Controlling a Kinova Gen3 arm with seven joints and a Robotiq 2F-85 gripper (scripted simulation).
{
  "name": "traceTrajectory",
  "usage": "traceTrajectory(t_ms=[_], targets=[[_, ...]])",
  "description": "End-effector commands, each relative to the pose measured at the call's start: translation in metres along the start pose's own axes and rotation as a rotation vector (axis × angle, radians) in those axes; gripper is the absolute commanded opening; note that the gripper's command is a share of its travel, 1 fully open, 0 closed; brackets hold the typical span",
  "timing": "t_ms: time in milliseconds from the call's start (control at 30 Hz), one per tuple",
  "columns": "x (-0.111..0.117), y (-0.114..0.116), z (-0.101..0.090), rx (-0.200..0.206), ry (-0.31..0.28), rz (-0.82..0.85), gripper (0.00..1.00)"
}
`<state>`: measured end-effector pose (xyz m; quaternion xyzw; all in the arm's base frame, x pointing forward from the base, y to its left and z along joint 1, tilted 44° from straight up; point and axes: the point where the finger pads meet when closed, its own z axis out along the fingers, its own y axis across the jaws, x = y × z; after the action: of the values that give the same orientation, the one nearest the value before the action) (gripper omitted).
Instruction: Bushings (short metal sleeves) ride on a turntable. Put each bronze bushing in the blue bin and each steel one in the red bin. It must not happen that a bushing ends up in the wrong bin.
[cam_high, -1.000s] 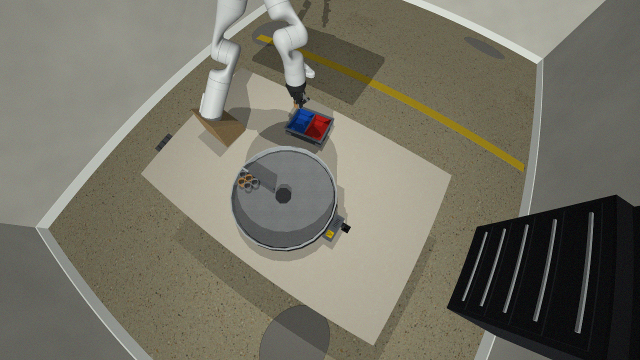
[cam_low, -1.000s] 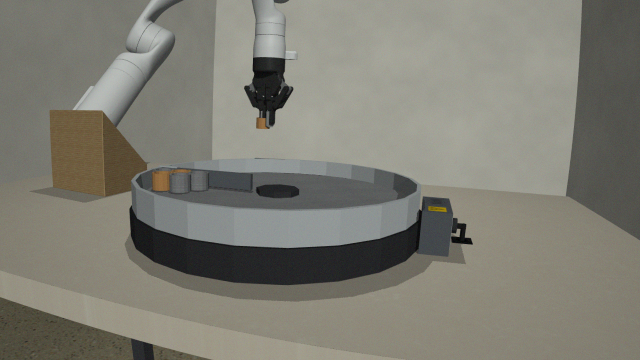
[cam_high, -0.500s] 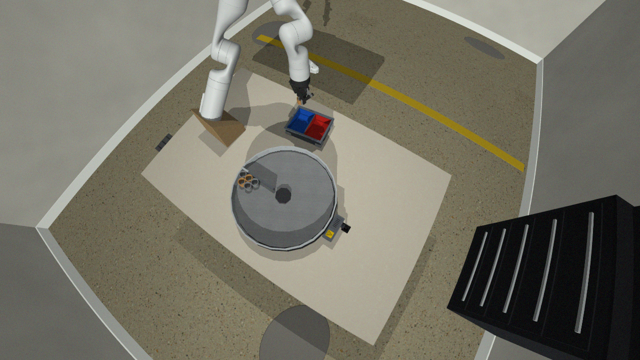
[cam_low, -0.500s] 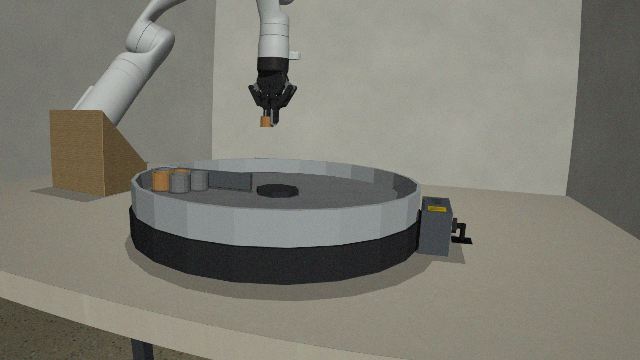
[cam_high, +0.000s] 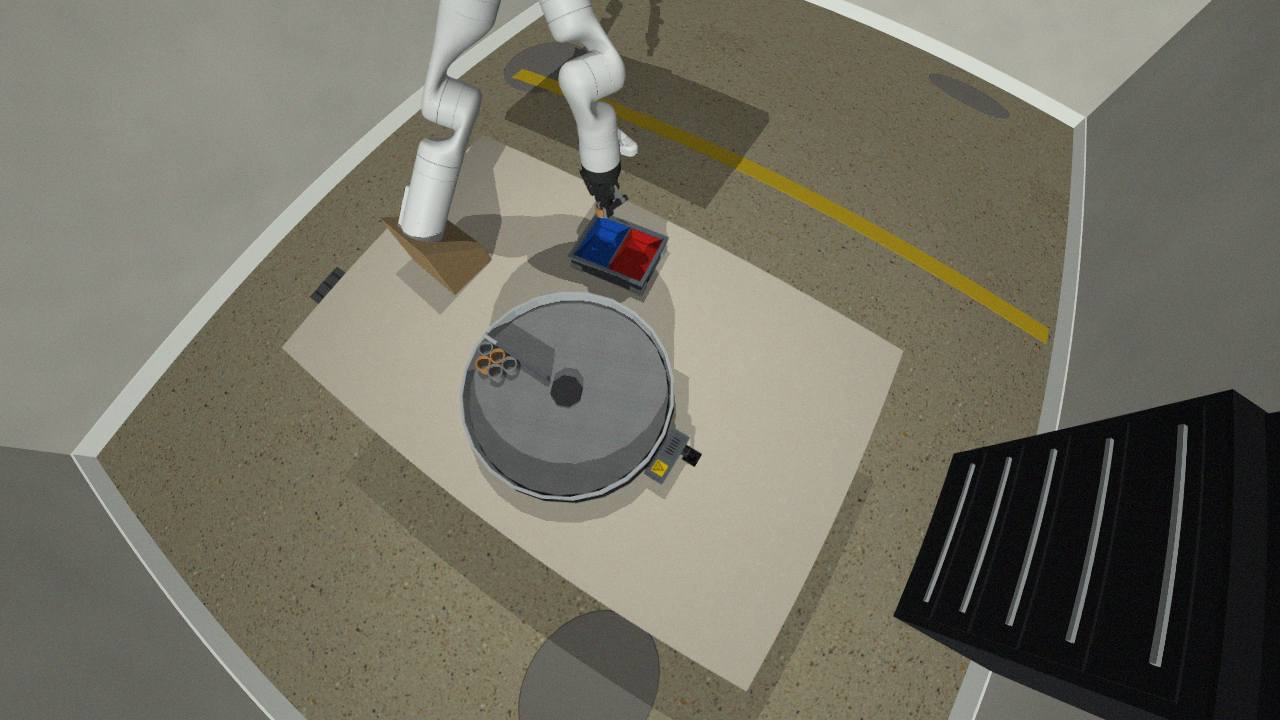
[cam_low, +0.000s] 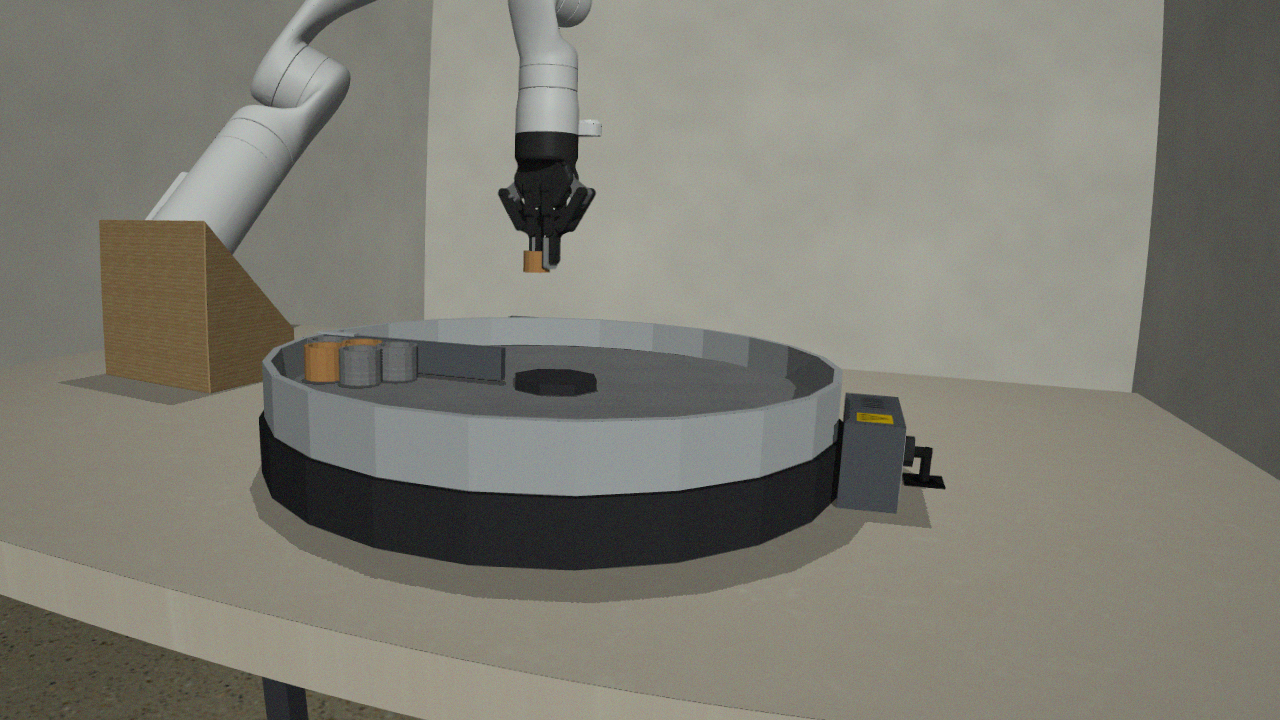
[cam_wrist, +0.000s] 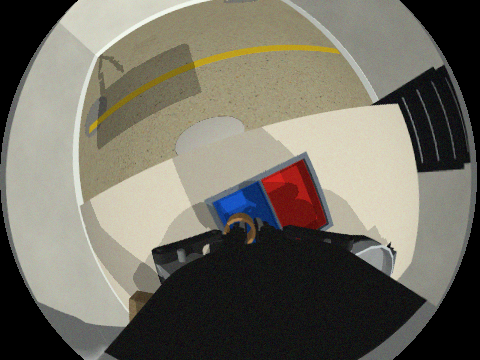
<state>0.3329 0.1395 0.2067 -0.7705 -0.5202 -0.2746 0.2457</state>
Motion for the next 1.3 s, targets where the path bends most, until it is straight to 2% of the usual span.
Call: traceTrajectory(t_ms=[0,67,167,267,433,833,1267], targets=[[0.003,-0.005,0.015,0.020,0.006,-0.007,0.00],[0.003,-0.005,0.015,0.020,0.006,-0.007,0.00],[0.003,-0.006,0.030,0.020,0.006,-0.006,0.00],[0.003,-0.006,0.030,0.020,0.006,-0.006,0.00],[0.003,-0.006,0.055,0.020,0.005,-0.006,0.00],[0.003,-0.006,0.055,0.020,0.005,-0.006,0.00],[0.003,-0.006,0.065,0.019,0.005,-0.006,0.00]])
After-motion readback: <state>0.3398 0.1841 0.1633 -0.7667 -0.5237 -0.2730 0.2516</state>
